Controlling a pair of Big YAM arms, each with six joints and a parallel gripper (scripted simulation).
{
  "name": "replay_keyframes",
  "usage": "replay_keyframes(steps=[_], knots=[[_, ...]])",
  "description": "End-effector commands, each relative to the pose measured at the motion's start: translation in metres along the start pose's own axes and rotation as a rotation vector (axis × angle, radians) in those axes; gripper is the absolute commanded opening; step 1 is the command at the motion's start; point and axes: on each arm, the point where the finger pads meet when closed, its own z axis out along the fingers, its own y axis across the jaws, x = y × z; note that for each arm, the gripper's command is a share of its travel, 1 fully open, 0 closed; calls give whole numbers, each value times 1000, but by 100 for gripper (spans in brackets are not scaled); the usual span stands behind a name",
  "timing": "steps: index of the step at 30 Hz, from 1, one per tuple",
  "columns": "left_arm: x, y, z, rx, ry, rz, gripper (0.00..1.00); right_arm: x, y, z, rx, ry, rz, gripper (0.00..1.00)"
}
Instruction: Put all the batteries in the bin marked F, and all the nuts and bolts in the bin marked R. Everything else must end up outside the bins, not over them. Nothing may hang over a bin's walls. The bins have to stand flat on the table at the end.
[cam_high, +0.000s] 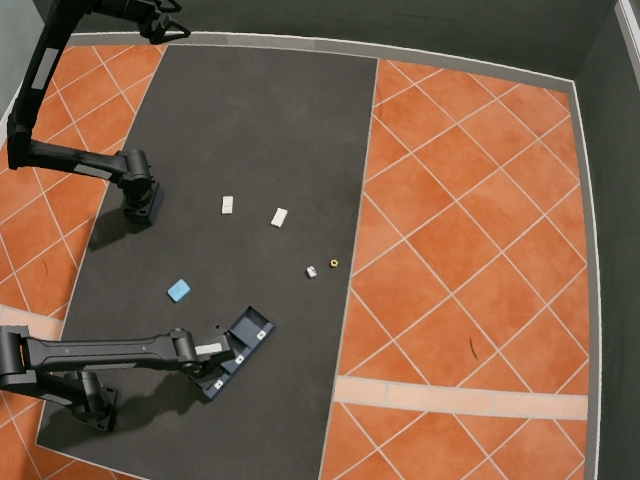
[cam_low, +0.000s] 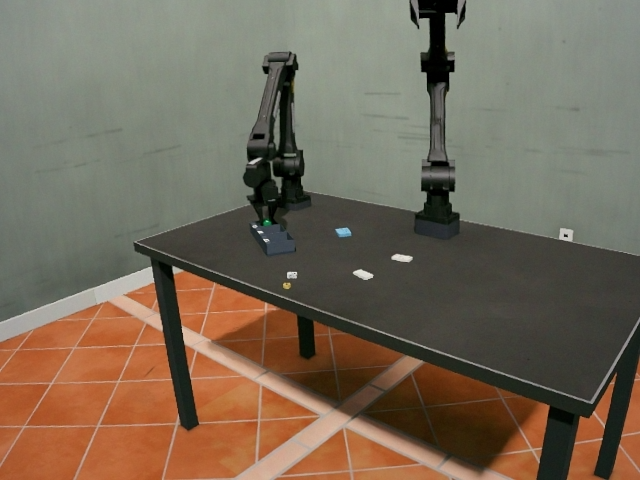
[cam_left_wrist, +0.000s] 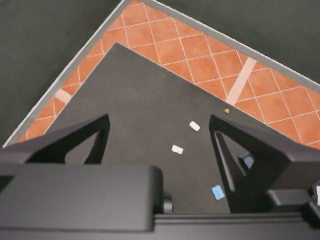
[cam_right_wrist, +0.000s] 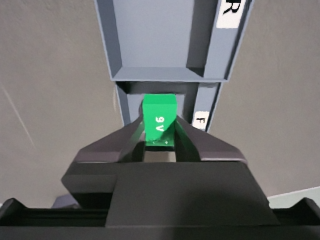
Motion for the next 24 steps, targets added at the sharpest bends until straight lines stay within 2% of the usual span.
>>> replay_keyframes(steps=[1, 5, 8, 20, 21, 24], knots=[[-11, 1, -26, 1, -53, 9, 100, -1, -7, -2, 19, -26, 24, 21], [-11, 1, -26, 1, -53, 9, 100, 2, -5, 11, 7, -6, 24, 21], [-11, 1, -26, 1, -53, 9, 100, -1, -7, 3, 24, -33, 25, 21], [-11, 1, -26, 1, -53, 9, 100, 1, -4, 5, 18, -25, 22, 21], [-11, 1, -26, 1, -53, 9, 100, 1, -3, 5, 17, -23, 21, 32], [-11, 1, -26, 1, -53, 9, 100, 1, -3, 5, 18, -25, 20, 32]])
